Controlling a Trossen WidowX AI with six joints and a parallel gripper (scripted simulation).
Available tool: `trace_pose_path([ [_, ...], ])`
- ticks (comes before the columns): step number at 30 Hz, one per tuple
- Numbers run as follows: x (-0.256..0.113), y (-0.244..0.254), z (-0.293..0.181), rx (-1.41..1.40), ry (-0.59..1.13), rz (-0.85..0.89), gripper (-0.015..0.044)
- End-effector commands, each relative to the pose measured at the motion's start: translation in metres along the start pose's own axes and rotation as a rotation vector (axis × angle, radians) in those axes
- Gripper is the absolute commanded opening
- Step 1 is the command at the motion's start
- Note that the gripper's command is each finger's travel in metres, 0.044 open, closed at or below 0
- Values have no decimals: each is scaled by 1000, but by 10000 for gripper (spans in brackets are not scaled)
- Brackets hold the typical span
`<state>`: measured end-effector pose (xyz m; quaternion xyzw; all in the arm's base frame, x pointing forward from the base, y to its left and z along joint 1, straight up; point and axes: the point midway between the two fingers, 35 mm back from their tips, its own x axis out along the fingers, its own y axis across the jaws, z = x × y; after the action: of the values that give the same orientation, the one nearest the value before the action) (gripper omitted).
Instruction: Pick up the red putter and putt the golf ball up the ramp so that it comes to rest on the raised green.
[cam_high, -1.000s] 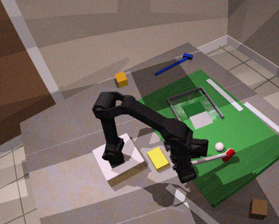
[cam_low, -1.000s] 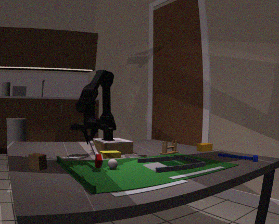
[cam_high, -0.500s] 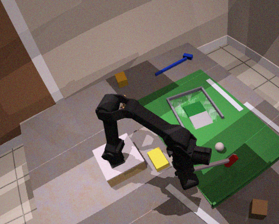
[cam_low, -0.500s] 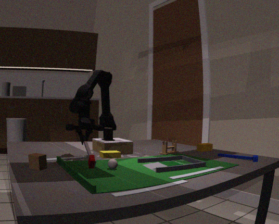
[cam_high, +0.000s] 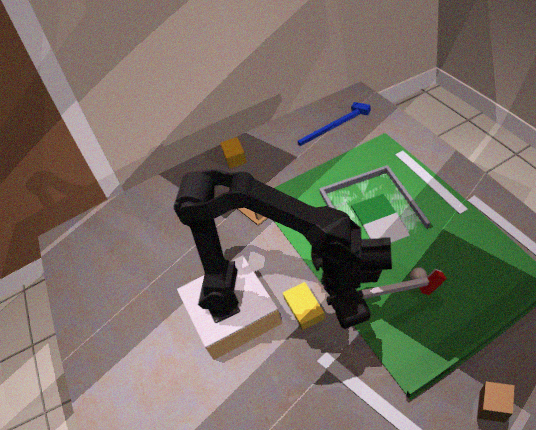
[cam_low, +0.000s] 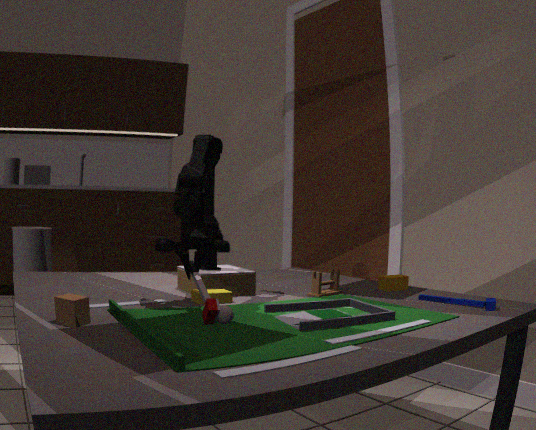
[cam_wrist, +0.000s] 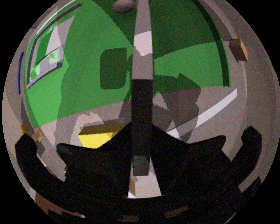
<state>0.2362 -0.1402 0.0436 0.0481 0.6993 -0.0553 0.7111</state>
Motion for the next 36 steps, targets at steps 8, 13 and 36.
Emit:
trace_pose_path([
  [8,-6,53,-8,-8,-9,0,0],
  [13,-29,53,-7,-8,-9,0,0],
  [36,-51,54,-8,-11,2,6,0],
])
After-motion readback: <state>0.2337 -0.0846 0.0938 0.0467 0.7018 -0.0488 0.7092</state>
